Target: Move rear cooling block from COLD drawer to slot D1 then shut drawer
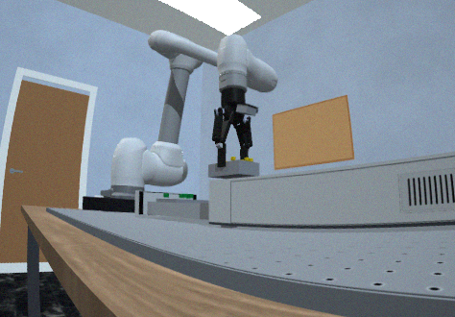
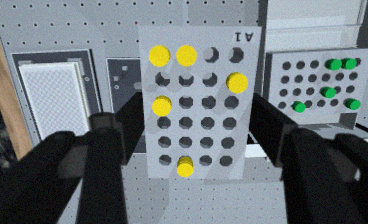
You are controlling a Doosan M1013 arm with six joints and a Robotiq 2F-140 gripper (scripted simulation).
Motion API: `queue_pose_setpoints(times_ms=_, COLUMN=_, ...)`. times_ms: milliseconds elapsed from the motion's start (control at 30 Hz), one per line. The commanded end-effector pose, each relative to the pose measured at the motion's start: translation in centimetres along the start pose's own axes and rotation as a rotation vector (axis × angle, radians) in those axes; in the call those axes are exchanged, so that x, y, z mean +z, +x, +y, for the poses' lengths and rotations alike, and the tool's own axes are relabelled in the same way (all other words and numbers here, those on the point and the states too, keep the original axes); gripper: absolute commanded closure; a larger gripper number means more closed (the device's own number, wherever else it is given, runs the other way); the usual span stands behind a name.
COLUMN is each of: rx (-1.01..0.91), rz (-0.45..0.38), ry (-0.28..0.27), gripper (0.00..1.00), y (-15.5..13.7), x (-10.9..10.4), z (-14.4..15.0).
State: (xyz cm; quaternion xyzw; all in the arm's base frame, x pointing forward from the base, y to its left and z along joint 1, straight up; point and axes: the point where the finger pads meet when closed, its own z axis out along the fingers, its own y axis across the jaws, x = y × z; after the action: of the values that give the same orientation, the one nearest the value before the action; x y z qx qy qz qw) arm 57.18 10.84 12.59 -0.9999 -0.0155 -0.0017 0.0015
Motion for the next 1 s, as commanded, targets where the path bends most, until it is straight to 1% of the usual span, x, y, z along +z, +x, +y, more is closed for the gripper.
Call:
queue_pose_setpoints(times_ms=0, rx=0.000, rz=0.001, ry=0.000, gripper=0.90, y=-0.4, x=-0.1, z=-0.7)
queue_pose_setpoints(times_ms=967, rx=0.000, rz=0.001, ry=0.000, gripper=0.90, y=-4.4, x=-0.1, z=-6.0)
